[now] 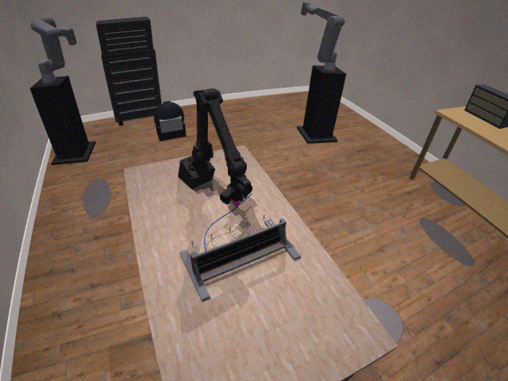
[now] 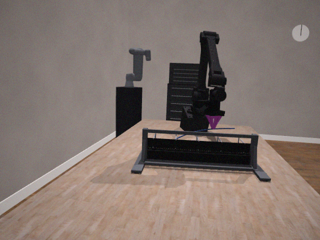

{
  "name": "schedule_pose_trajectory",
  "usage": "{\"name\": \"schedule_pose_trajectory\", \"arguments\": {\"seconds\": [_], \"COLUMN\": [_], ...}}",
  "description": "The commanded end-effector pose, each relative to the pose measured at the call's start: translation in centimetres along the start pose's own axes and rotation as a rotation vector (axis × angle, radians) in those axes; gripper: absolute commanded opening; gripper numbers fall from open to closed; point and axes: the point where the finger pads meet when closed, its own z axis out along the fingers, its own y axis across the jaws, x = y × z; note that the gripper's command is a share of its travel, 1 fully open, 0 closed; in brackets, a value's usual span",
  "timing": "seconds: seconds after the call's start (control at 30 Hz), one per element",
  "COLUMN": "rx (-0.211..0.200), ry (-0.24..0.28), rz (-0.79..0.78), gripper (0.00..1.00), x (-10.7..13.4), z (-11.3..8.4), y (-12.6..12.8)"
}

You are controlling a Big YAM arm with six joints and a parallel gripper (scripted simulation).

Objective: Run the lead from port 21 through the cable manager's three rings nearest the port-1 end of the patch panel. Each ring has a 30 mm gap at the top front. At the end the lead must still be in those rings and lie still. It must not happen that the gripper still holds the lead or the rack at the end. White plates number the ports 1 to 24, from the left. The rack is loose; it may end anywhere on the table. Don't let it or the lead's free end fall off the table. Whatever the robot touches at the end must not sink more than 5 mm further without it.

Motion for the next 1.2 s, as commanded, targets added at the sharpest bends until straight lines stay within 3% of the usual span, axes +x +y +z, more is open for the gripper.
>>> {"name": "schedule_pose_trajectory", "arguments": {"seconds": [0.0, 0.03, 0.1, 0.23, 0.37, 0.47, 0.53, 1.17], "rx": [-0.010, -0.011, -0.011, -0.015, -0.017, -0.017, -0.051, -0.039], "ry": [-0.020, -0.020, -0.020, -0.018, -0.017, -0.018, -0.018, -0.017], "rz": [0.225, 0.271, 0.271, 0.406, 0.463, 0.475, 0.476, 0.471], "gripper": [0.00, 0.00, 0.00, 0.00, 0.00, 0.00, 0.00, 0.00], "x": [-0.6, -0.5, -0.5, -0.3, -0.2, -0.4, -0.6, -0.5], "z": [-2.9, -3.5, -3.5, -5.9, -6.8, -6.9, -8.6, -8.0], "y": [6.7, 8.0, 8.0, 13.5, 15.6, 15.8, 16.0, 15.9]}}
